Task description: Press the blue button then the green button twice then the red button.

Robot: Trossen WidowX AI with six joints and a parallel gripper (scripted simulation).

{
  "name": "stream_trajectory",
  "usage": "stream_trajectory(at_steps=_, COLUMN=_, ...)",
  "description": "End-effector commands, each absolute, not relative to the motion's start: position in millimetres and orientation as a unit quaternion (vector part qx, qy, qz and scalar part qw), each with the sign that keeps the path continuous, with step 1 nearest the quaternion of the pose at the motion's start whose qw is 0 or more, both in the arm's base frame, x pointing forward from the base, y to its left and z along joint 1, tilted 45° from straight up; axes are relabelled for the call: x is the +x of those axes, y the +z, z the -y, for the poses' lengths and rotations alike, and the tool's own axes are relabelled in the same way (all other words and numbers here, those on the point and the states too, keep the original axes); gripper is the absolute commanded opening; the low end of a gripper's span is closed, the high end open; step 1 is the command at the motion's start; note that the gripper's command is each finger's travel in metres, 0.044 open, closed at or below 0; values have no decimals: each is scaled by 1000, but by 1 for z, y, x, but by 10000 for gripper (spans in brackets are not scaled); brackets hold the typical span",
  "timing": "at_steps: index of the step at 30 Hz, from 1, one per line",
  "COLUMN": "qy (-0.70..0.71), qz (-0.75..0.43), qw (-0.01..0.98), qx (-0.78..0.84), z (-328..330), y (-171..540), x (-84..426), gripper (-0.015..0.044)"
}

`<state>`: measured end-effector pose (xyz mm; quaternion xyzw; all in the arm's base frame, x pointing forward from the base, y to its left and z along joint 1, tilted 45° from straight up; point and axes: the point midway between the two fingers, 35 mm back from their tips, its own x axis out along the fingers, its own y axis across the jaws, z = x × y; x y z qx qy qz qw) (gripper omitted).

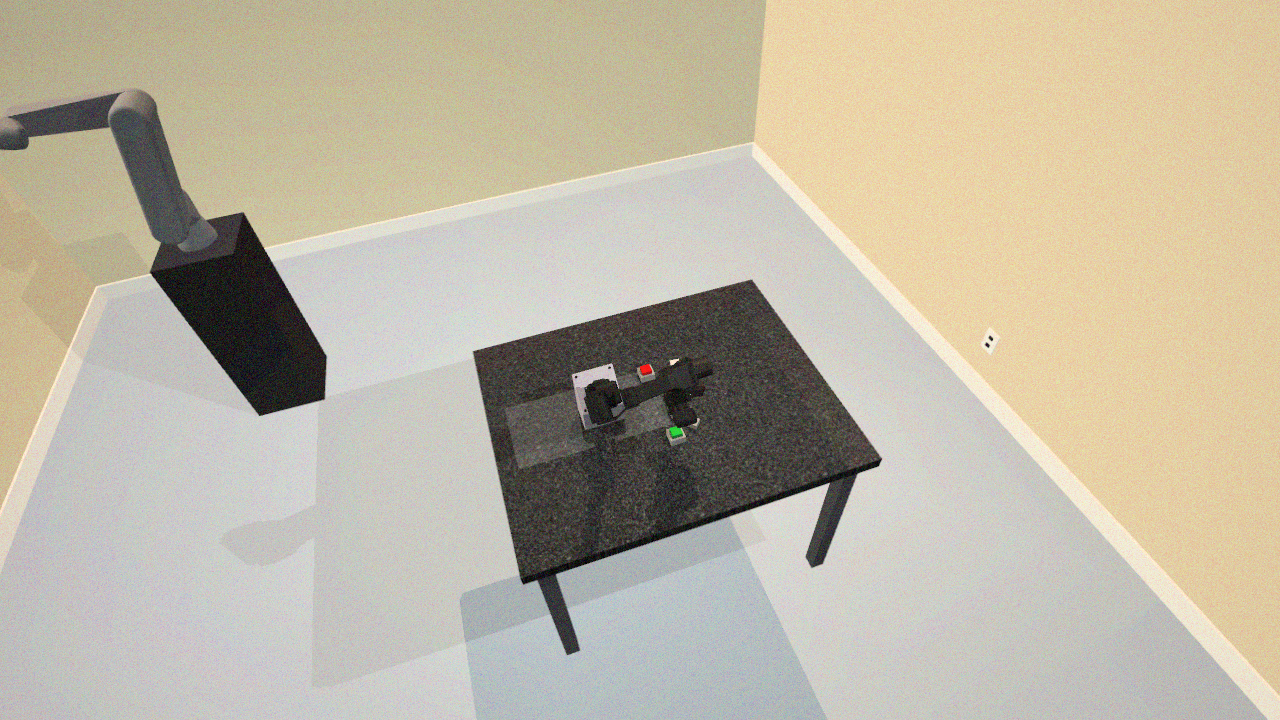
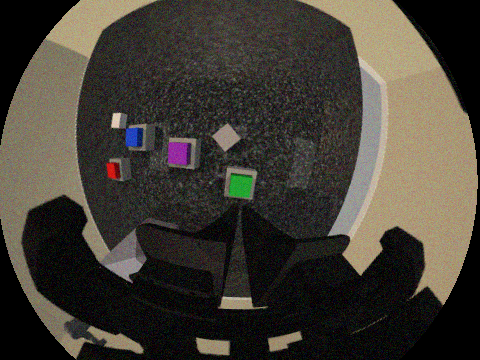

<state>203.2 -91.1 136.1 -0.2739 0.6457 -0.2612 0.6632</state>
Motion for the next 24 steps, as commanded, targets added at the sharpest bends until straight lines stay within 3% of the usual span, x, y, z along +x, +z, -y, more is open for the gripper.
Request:
stream_trajectory(at_steps=1, qy=-265, qz=-644, qw=663, qx=-274, z=76, y=154, x=202, gripper=20)
stream_trajectory(at_steps=8, qy=-253, qz=-646, qw=664, qx=-278, z=62, y=143, x=213, gripper=20)
stream_trajectory(at_steps=16, qy=-213, qz=-655, qw=664, qx=-292, z=-16, y=82, x=239, gripper=20)
stream_trajectory(at_steps=24, qy=-236, qz=-653, qw=666, qx=-272, z=-95, y=0, x=222, gripper=20)
